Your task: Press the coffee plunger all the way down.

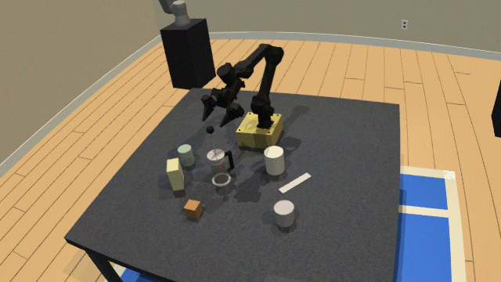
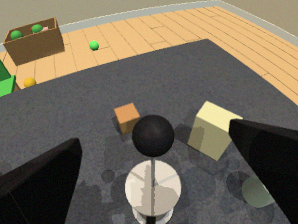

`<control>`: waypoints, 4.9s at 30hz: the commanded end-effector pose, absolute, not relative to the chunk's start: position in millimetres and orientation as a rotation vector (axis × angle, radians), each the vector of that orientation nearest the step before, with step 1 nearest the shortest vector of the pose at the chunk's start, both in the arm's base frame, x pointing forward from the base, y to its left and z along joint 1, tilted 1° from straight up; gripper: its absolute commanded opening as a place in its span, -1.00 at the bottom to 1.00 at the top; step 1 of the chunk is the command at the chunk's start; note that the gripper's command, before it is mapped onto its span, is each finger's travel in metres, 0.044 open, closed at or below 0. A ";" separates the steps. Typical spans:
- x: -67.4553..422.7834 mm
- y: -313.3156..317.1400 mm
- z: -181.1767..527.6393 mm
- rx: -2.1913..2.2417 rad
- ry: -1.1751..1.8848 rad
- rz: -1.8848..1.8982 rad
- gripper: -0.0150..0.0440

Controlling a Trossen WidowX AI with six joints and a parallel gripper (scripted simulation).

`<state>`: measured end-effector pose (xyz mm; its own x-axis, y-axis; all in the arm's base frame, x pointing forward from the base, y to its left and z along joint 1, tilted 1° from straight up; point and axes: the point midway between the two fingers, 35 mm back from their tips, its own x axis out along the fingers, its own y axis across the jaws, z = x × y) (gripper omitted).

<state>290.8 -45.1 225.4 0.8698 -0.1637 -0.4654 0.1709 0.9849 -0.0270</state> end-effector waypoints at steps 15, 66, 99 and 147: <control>311.1 -48.5 207.9 0.019 0.495 -0.173 0.82; 321.8 -51.3 162.1 0.019 0.494 -0.173 -0.07; 337.0 -55.9 112.3 0.019 0.493 -0.173 -0.07; 352.9 -58.9 121.7 0.023 0.471 -0.175 -0.07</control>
